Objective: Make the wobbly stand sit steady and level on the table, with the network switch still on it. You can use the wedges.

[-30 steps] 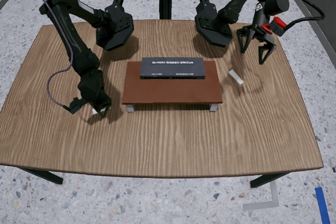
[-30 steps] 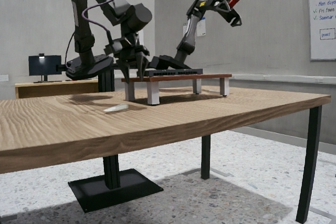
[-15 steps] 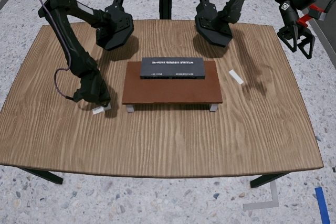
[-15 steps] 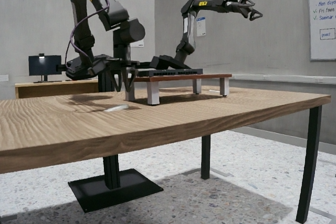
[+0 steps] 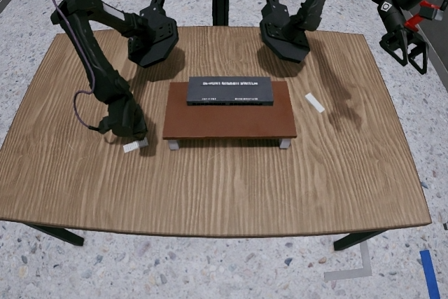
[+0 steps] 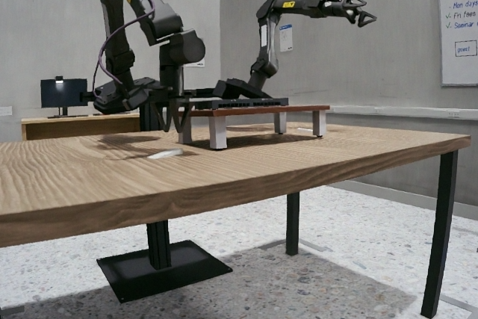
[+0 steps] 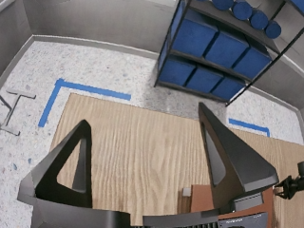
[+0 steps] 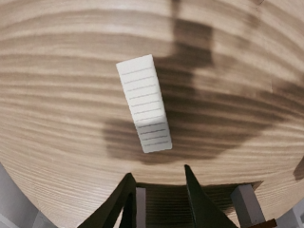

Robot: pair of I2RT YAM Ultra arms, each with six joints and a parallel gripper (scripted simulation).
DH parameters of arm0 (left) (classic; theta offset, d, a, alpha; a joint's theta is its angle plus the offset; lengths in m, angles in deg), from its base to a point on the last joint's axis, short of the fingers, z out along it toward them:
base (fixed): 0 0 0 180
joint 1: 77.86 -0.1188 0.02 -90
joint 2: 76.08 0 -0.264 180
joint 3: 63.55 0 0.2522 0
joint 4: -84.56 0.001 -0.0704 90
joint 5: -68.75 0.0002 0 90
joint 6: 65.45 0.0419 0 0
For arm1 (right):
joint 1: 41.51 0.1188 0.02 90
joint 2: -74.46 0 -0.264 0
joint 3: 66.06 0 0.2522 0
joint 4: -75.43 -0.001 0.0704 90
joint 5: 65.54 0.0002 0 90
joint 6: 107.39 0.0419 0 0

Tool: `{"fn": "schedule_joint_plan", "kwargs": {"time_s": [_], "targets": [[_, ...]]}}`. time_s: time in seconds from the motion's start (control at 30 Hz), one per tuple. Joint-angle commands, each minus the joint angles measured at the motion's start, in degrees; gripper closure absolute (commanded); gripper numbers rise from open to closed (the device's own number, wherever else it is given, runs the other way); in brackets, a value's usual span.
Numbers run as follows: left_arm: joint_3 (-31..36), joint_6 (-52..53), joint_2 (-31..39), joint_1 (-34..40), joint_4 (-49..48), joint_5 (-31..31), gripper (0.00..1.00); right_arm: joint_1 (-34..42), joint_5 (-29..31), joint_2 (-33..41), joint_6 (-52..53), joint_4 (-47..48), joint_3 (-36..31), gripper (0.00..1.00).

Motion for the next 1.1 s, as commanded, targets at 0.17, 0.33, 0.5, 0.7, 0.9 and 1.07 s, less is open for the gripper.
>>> {"fn": "schedule_joint_plan", "kwargs": {"time_s": [0.17, 0.33, 0.5, 0.7, 0.9, 1.07], "targets": [[0.1, 0.4, 1.3, 1.1, 1.1, -0.3, 0.0, 1.1, 1.4, 2.0, -0.5, 0.9, 0.5, 0.57], [0.1, 0.4, 1.3, 1.0, 1.1, -0.2, 0.0, 1.1, 1.4, 2.0, -0.5, 0.8, 0.5, 0.57], [0.1, 0.4, 1.3, 1.0, 1.1, -0.2, 0.0, 1.0, 1.5, 1.5, -0.8, 0.6, -2.4, 0.57], [0.1, 0.4, 1.3, 1.0, 1.1, -0.2, 0.0, 1.1, 1.5, 2.2, -0.5, 0.5, 2.3, 0.57], [0.1, 0.4, 1.3, 1.0, 1.1, -0.2, 0.0, 0.1, 1.4, -0.6, -1.1, 2.3, -0.6, 0.57], [0.1, 0.4, 1.3, 1.0, 1.1, -0.2, 0.0, -0.8, 0.0, -2.1, -1.9, 5.6, -2.9, 0.57]]}}
